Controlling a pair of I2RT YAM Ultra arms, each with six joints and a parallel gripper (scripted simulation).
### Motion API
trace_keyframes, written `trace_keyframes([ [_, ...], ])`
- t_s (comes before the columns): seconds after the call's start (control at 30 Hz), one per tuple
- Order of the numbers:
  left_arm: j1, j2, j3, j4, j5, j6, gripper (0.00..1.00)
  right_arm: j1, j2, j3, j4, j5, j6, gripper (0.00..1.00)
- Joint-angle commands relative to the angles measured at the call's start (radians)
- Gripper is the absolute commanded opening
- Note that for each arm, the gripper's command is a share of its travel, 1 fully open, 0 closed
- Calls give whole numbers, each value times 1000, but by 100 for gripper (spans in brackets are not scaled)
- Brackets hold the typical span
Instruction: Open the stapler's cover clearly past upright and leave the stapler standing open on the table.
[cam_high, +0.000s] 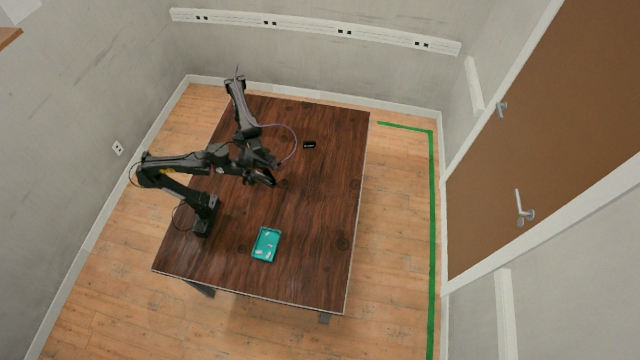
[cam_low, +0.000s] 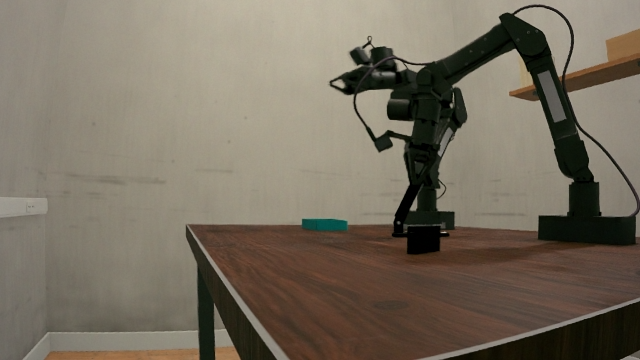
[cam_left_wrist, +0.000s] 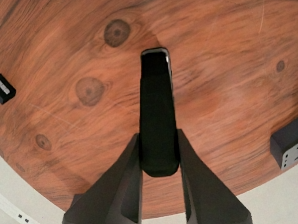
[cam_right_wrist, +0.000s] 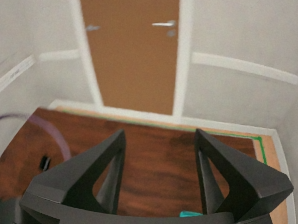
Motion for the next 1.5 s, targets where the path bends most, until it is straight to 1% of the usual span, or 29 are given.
trace_keyframes([
  [0.0, 10, 14, 23, -37, 16, 10, 22, 82, -137, 16, -230, -31, -24, 57],
  [0.27, 4, 5, 13, -25, 8, 3, 22, 253, -336, 40, -585, -40, -53, 57],
  [0.33, 4, 5, 13, -25, 8, 3, 22, 253, -336, 40, -585, -40, -53, 57],
  [0.37, 4, 5, 13, -25, 8, 3, 22, 299, -357, 48, -650, -34, -56, 57],
  [0.5, 4, 5, 13, -25, 8, 3, 22, 319, -429, 50, -793, -48, -80, 57],
  [0.6, 4, 5, 13, -25, 8, 3, 22, 314, -481, 54, -866, -57, -93, 57],
  [0.73, 4, 5, 13, -25, 8, 3, 22, 303, -519, 64, -907, -61, -99, 57],
  [0.9, 4, 5, 13, -25, 8, 3, 22, 312, -532, 69, -921, -51, -95, 57],
  [1.13, 4, 5, 13, -25, 8, 3, 22, 356, -549, 71, -950, -36, -85, 57],
  [1.27, 4, 5, 13, -25, 8, 3, 22, 400, -564, 71, -982, -17, -79, 57],
  [1.4, 4, 5, 13, -25, 8, 3, 22, 482, -587, 72, -1037, 13, -71, 57],
  [1.47, 4, 5, 13, -25, 8, 3, 22, 482, -587, 72, -1037, 13, -71, 57],
])
